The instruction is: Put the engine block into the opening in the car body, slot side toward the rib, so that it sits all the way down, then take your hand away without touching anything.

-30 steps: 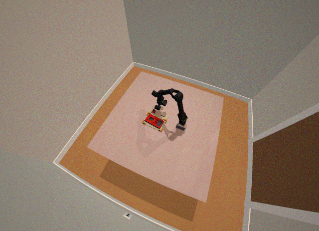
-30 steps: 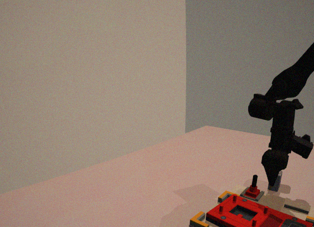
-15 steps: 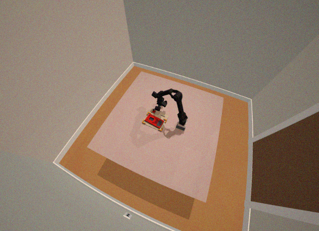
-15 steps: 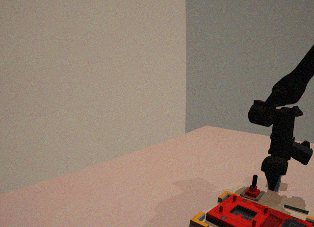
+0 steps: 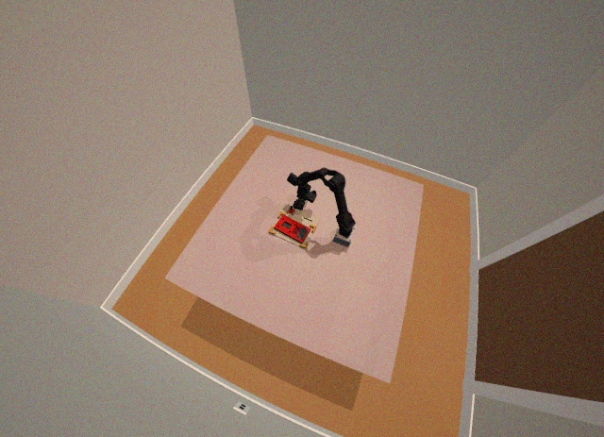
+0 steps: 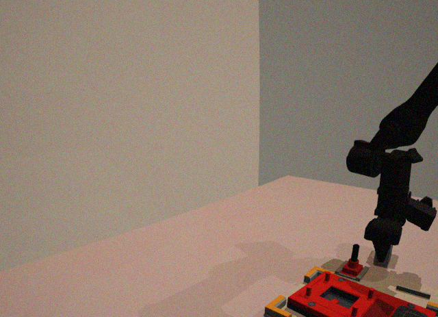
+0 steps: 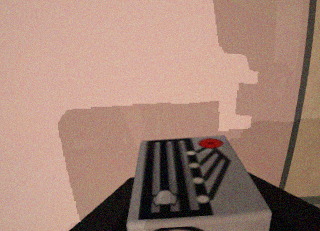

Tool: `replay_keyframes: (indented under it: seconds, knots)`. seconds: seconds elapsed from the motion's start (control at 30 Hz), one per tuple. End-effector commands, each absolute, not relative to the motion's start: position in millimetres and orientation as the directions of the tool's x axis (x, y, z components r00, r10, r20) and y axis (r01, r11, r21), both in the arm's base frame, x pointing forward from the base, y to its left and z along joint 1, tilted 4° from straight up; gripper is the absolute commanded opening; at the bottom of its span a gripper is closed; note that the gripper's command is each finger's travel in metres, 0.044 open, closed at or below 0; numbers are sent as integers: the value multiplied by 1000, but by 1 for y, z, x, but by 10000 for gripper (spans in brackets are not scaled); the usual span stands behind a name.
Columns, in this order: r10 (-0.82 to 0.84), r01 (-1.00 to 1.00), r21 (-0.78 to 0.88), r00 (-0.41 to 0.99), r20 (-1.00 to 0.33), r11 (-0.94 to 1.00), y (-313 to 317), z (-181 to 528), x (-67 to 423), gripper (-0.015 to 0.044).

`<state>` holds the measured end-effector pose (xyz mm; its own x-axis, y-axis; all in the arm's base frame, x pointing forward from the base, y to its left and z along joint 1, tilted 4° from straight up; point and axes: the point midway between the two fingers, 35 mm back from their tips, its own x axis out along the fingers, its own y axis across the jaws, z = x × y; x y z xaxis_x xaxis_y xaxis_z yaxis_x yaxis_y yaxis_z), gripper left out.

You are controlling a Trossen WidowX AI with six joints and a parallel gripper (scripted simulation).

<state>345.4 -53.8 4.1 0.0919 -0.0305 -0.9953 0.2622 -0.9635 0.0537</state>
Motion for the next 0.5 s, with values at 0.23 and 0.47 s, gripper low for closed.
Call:
replay_keyframes:
  seconds: [0.23,0.47]
  knots:
    - [-32,265,56,93,-995,-963,-53,26,349,0]
    - [-32,265,56,93,-995,-963,-53,48,350,0]
